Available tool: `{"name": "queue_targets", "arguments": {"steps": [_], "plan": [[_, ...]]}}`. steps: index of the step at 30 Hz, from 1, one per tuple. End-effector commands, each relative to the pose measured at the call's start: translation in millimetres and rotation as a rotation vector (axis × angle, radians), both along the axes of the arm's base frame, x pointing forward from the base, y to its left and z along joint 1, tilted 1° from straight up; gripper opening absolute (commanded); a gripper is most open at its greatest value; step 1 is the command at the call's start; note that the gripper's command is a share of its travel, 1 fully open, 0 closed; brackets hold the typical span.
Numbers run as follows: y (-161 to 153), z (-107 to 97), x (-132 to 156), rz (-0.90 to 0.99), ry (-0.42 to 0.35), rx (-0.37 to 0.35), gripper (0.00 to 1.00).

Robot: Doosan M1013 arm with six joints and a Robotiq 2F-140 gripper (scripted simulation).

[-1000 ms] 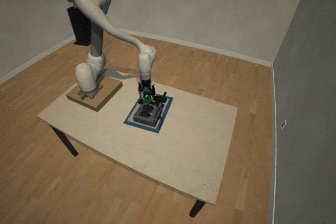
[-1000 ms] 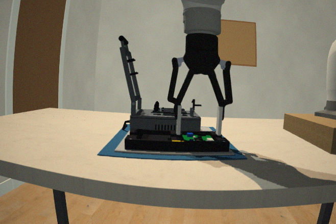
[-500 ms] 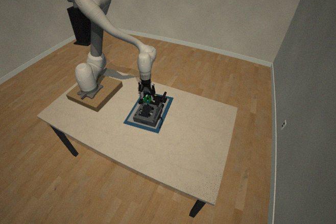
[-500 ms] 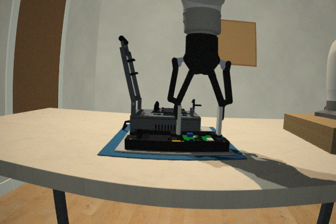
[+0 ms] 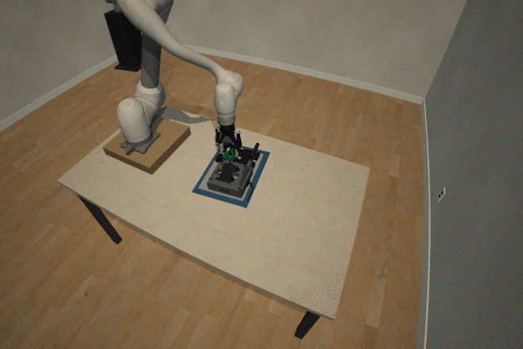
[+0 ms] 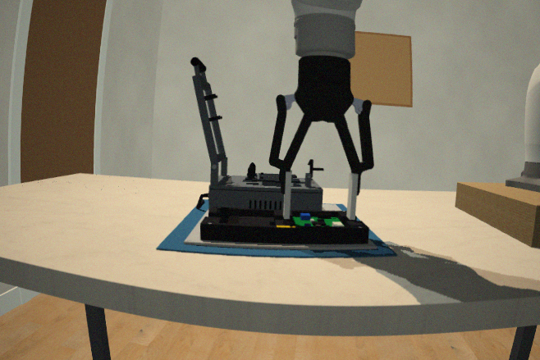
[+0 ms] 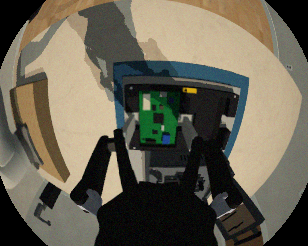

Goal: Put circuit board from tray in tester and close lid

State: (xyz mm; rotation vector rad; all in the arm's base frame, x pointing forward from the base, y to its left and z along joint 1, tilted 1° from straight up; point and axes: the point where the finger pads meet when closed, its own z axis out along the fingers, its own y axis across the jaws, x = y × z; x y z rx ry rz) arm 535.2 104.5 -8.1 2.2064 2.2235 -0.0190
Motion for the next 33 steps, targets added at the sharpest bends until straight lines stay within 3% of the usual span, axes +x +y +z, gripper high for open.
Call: {"name": "queue_targets", "arguments": {"steps": [1, 33], "plan": [[0.0, -1.0, 0.0, 0.000, 0.000, 0.000, 0.58], [-0.1, -11.9, 0.0, 0.000, 0.000, 0.000, 0.58]]}}
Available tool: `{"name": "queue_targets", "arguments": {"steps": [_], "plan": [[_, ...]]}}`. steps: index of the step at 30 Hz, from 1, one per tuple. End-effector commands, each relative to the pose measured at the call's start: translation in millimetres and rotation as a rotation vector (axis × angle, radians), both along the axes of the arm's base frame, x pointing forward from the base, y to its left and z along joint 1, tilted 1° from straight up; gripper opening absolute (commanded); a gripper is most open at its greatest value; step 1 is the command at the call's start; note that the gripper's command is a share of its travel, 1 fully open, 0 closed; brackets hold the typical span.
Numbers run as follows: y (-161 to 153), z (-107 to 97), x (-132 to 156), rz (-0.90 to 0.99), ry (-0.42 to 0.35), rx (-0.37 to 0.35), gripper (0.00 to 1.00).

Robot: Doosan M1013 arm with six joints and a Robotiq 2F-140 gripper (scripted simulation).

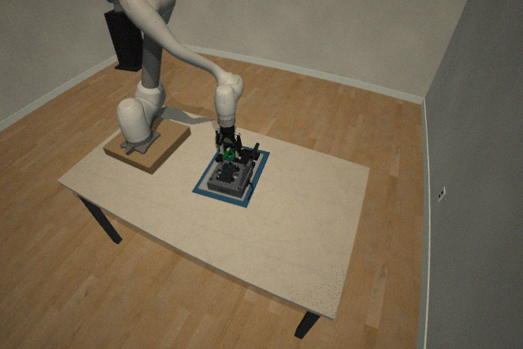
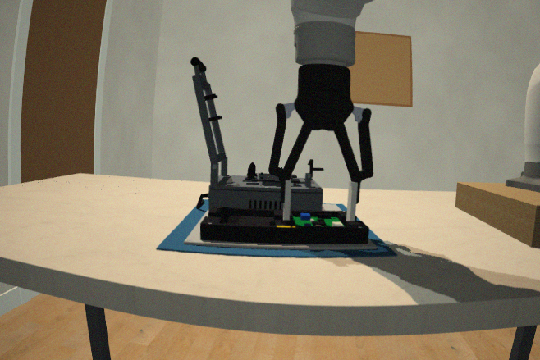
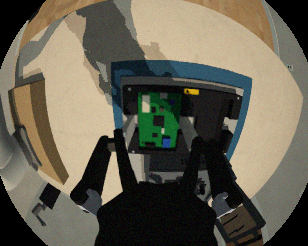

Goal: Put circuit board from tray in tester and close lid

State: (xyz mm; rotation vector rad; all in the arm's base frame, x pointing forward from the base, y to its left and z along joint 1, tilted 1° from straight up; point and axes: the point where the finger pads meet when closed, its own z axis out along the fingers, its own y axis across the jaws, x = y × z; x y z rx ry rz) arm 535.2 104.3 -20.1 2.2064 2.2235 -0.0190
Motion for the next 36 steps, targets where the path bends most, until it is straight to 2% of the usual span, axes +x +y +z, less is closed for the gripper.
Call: {"name": "queue_targets", "arguments": {"steps": [1, 34, 35, 36], "plan": [[0.1, 0.1, 0.0, 0.000, 0.000, 0.000, 0.58], [0.1, 0.1, 0.0, 0.000, 0.000, 0.000, 0.58], [0.1, 0.1, 0.0, 0.000, 0.000, 0.000, 0.54], [0.1, 0.1, 0.0, 0.000, 0.000, 0.000, 0.54]]}}
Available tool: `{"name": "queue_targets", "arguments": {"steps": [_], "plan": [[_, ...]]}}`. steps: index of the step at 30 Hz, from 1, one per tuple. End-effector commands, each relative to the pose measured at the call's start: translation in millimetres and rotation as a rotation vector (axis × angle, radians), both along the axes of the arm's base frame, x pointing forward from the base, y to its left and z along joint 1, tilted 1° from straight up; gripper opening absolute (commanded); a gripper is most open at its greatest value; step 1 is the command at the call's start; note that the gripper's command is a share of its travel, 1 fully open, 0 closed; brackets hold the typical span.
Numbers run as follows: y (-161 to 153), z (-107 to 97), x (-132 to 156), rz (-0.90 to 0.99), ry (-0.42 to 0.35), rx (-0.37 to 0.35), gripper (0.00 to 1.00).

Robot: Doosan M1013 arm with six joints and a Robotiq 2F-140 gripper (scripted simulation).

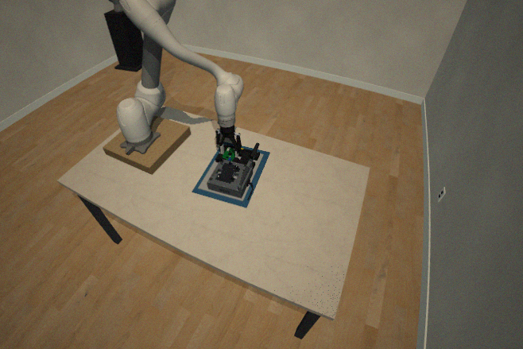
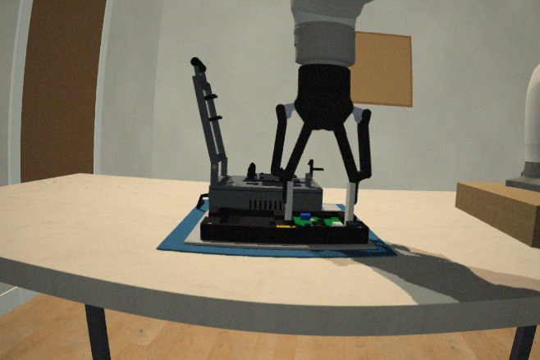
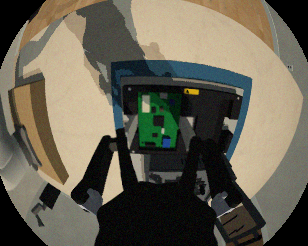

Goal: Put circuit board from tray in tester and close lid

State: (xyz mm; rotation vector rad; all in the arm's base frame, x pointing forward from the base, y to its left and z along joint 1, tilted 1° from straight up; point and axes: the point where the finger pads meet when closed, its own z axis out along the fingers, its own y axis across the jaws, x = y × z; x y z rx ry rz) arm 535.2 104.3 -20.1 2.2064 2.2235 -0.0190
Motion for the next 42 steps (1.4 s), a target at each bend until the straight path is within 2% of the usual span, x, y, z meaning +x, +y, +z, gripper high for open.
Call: {"name": "queue_targets", "arguments": {"steps": [1, 42], "plan": [[0.1, 0.1, 0.0, 0.000, 0.000, 0.000, 0.54], [0.1, 0.1, 0.0, 0.000, 0.000, 0.000, 0.47]]}}
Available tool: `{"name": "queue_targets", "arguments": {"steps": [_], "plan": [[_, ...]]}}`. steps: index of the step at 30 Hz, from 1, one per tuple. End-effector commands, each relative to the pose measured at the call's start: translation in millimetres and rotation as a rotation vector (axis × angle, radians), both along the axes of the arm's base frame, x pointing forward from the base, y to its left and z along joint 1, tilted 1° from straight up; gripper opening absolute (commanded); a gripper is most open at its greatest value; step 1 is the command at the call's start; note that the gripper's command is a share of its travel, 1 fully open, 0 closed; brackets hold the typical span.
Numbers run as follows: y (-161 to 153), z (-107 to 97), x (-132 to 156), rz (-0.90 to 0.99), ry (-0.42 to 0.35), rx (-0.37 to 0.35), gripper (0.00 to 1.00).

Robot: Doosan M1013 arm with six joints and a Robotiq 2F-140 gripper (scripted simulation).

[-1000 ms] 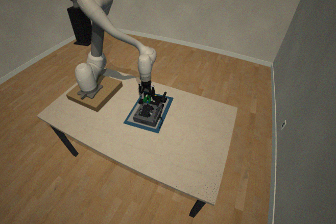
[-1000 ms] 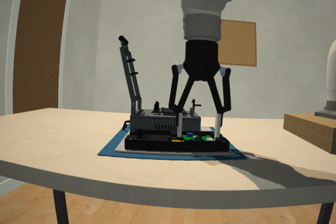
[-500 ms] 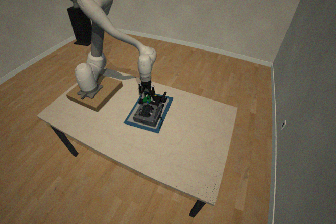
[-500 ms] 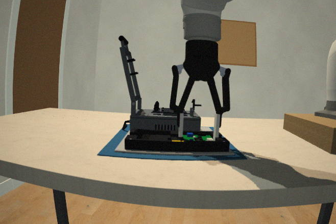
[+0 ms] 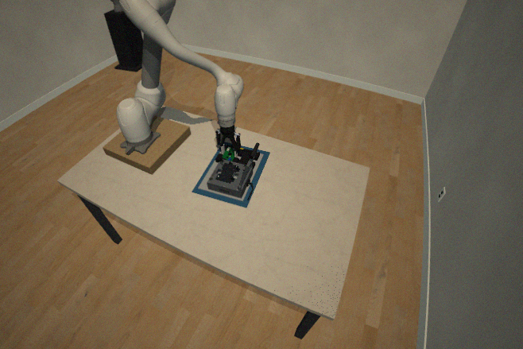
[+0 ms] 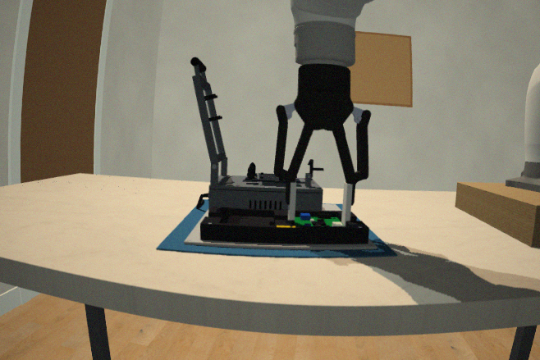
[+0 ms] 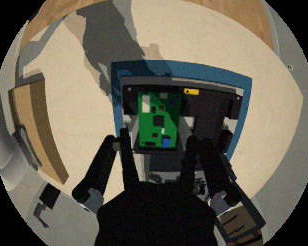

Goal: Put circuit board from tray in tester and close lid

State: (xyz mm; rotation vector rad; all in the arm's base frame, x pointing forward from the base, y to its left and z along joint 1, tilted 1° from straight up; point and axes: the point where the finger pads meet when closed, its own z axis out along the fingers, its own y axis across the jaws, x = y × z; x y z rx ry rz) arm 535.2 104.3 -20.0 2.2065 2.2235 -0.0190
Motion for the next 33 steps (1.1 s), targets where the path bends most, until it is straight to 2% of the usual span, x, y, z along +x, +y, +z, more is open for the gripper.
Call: {"name": "queue_targets", "arguments": {"steps": [1, 33], "plan": [[0.0, 0.0, 0.0, 0.000, 0.000, 0.000, 0.47], [0.0, 0.0, 0.0, 0.000, 0.000, 0.000, 0.46]]}}
